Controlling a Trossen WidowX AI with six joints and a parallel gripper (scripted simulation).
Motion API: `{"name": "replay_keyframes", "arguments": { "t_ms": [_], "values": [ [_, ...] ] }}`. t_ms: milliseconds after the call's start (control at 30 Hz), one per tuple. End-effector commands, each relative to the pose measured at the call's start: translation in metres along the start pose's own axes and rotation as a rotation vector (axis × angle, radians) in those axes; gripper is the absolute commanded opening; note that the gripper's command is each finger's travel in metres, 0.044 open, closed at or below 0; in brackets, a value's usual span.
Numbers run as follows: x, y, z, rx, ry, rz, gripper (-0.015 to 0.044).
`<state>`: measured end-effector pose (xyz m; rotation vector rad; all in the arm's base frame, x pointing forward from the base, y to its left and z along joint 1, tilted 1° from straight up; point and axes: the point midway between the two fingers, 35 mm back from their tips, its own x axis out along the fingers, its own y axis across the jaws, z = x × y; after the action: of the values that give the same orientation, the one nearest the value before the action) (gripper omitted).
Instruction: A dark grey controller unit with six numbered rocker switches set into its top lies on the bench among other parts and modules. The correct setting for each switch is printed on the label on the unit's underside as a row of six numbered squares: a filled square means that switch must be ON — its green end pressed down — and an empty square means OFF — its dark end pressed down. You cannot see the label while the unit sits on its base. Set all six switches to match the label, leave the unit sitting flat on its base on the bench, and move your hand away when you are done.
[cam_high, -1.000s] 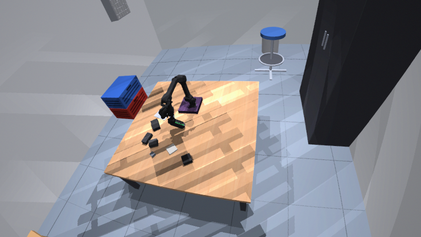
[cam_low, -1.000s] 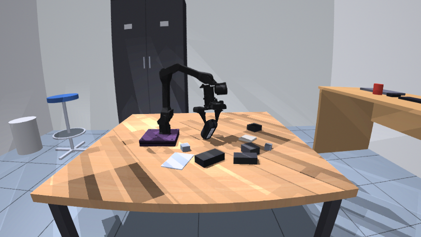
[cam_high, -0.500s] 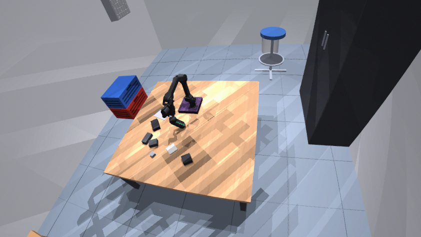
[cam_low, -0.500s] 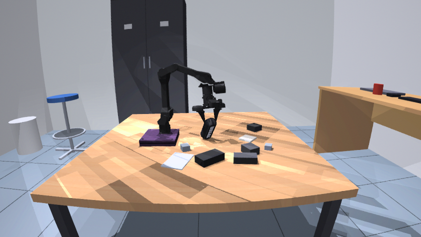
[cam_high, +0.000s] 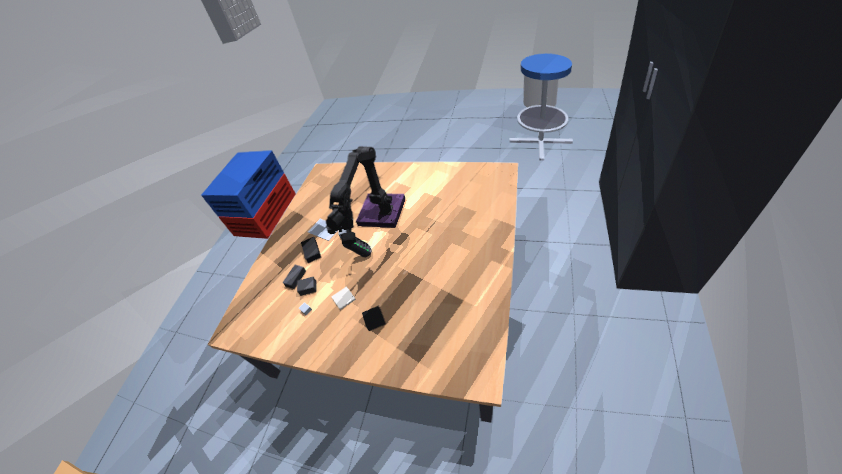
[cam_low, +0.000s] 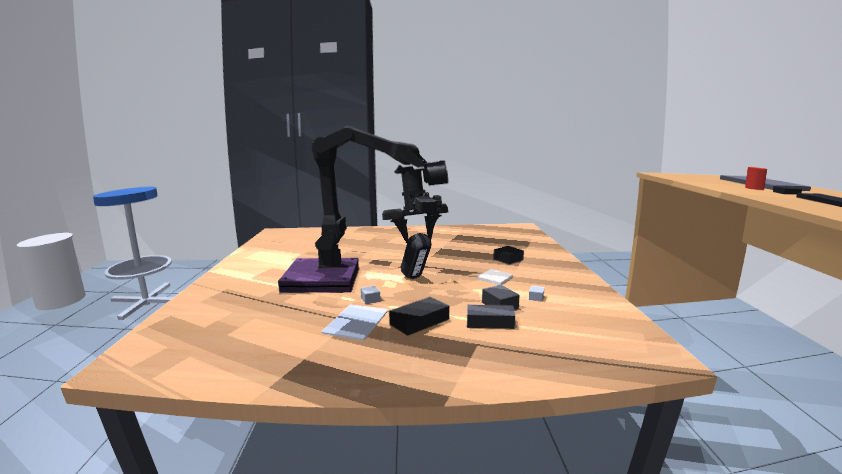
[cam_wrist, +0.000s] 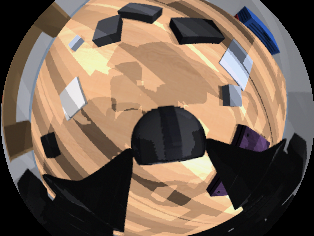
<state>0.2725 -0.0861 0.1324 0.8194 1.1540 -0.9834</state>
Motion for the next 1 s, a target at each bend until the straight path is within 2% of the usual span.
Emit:
{"name": "replay_keyframes", "arguments": {
  "t_ms": [0,967],
  "values": [
    [0.001,0.000,-0.009,-0.004,0.006,-0.002,0.0336],
    [-0.007,0.000,-0.033,-0.004,-0.051,-0.001,0.0337]
  ]
}}
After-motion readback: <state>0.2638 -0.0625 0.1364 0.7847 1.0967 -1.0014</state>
